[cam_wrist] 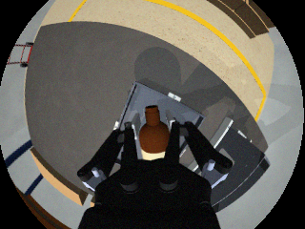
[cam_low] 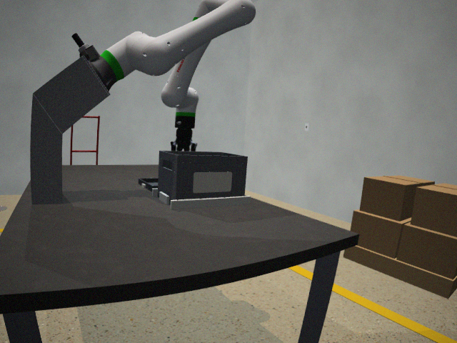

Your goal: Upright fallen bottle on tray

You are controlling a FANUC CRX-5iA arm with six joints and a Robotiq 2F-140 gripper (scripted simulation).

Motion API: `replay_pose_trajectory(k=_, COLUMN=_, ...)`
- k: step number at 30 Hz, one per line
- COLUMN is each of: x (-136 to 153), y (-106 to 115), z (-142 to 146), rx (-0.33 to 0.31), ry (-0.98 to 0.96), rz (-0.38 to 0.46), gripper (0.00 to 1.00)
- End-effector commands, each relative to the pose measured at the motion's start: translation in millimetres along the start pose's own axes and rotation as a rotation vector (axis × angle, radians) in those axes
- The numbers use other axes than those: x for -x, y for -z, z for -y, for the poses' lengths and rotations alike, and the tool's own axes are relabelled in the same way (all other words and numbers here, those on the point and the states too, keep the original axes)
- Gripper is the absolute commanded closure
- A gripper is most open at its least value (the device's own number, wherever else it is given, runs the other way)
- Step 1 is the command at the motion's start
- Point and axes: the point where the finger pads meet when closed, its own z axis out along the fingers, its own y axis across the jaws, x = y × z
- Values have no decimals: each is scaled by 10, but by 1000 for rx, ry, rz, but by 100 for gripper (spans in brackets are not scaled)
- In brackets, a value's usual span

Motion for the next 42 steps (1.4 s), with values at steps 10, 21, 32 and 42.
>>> replay_pose_trajectory(k=10, x=-1, y=-4, z=1, rx=0, ry=0, rz=0, gripper=62)
replay_pose_trajectory(k=21, x=-1, y=-4, z=1, rx=0, ry=0, rz=0, gripper=62)
replay_pose_trajectory(k=32, x=-1, y=-4, z=1, rx=0, ry=0, rz=0, gripper=62)
replay_pose_trajectory(k=42, x=-1, y=-4, z=1, rx=0, ry=0, rz=0, gripper=100)
